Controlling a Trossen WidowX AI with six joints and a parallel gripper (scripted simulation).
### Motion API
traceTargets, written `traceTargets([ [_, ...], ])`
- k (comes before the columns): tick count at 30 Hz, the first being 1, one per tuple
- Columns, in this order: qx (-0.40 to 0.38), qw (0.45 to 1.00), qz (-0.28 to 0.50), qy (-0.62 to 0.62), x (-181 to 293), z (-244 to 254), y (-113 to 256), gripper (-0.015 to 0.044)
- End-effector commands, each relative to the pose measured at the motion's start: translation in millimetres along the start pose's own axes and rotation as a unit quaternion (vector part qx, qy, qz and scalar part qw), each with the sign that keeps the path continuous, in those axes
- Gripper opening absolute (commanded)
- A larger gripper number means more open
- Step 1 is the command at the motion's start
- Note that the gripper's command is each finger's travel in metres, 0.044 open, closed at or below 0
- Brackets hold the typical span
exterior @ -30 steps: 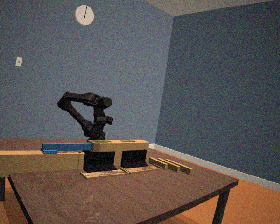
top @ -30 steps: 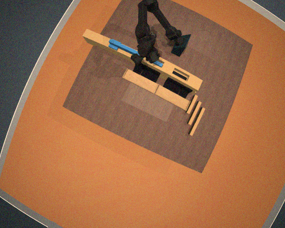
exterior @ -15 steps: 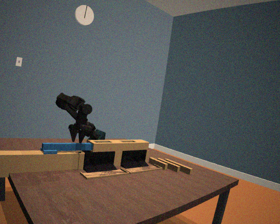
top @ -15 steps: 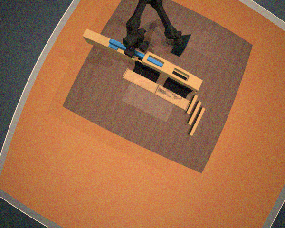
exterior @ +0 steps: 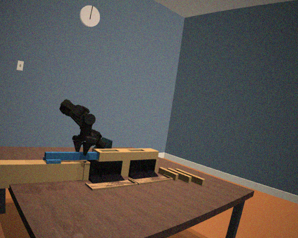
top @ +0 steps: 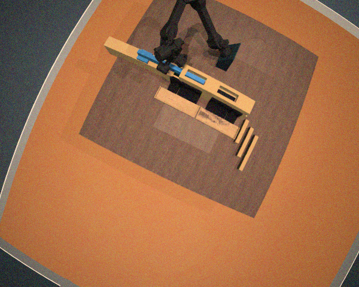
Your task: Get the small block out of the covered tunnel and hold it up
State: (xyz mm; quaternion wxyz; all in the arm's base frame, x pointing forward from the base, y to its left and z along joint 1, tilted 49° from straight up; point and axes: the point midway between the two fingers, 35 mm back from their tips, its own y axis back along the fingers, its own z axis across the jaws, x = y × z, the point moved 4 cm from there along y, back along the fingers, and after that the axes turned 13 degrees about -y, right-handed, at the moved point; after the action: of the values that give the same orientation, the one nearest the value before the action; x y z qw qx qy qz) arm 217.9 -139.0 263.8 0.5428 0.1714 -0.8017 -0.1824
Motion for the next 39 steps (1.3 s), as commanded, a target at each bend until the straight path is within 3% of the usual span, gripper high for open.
traceTargets([
  [1, -0.001, 1.000, -0.002, 0.002, -1.3, 2.2, -5.7, 0.0440],
  [9, 0.000, 1.000, 0.000, 0.003, -2.4, 5.4, -18.0, 0.0440],
  [23, 0.001, 1.000, 0.001, 0.000, -1.4, 3.4, -13.8, 0.0072],
  [25, 0.001, 1.000, 0.001, 0.000, -1.4, 3.4, -13.8, 0.0059],
  [27, 0.001, 1.000, 0.001, 0.000, -2.9, 3.6, -13.8, 0.0007],
  [39, -0.002, 1.000, -0.002, 0.001, -37.8, 10.9, -11.7, 0.0000],
])
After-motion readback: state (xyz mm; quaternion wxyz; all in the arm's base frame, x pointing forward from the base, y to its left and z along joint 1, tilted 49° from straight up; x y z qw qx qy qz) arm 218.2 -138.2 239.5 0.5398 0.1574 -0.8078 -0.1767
